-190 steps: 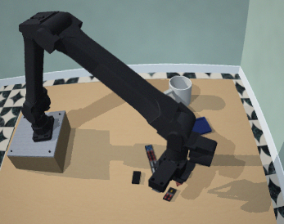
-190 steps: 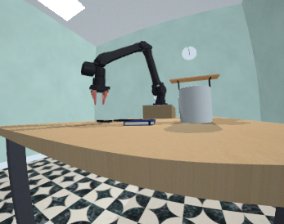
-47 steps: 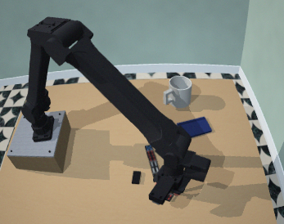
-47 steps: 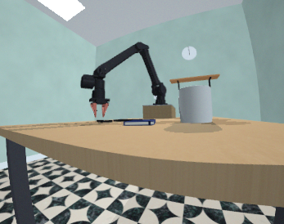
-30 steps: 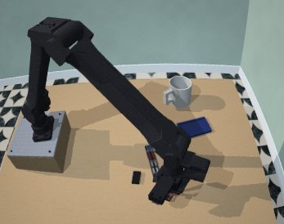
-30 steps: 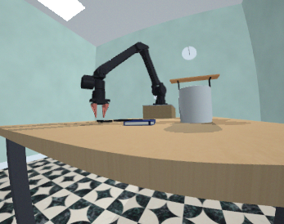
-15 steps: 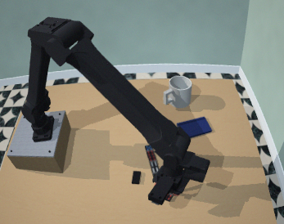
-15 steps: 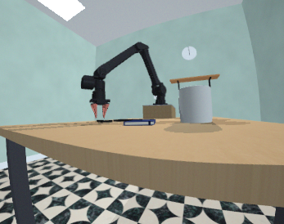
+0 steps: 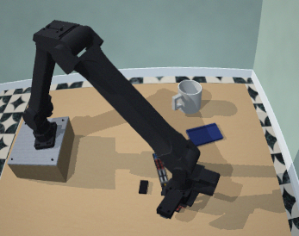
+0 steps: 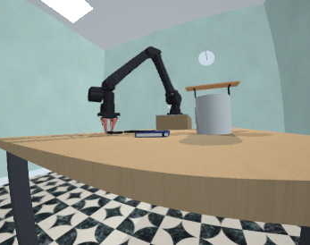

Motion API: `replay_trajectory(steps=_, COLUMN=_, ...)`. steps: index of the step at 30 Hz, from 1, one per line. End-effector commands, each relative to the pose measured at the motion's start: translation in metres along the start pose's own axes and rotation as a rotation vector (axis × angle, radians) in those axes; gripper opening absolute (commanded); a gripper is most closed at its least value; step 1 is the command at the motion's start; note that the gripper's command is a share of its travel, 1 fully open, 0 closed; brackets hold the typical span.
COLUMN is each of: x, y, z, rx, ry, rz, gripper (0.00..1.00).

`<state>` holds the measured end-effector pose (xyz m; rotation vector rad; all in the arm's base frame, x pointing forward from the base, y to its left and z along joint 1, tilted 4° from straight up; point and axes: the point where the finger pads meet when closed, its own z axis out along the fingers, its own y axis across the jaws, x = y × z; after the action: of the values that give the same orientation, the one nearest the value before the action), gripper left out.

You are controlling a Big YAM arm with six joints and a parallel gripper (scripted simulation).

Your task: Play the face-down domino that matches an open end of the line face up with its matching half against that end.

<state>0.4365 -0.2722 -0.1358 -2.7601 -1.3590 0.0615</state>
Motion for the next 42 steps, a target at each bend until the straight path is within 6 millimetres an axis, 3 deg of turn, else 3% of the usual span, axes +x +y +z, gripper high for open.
replay_trajectory(steps=1, x=-0.0011, y=0.0028, z=-0.0012, rx=-0.005, ry=0.001, rz=0.0, gripper=0.22)
replay_trajectory(steps=32, x=-0.0042, y=0.0039, z=0.0049, rx=-0.001, ry=0.003, rz=0.002, gripper=0.22)
replay_trajectory(steps=33, x=-0.0002, y=0.0034, z=-0.0034, rx=-0.009, ry=0.001, rz=0.0, gripper=0.22)
replay_trajectory(steps=42, x=-0.0042, y=0.0037, z=0.0045, rx=0.0, ry=0.003, rz=0.002, gripper=0.22)
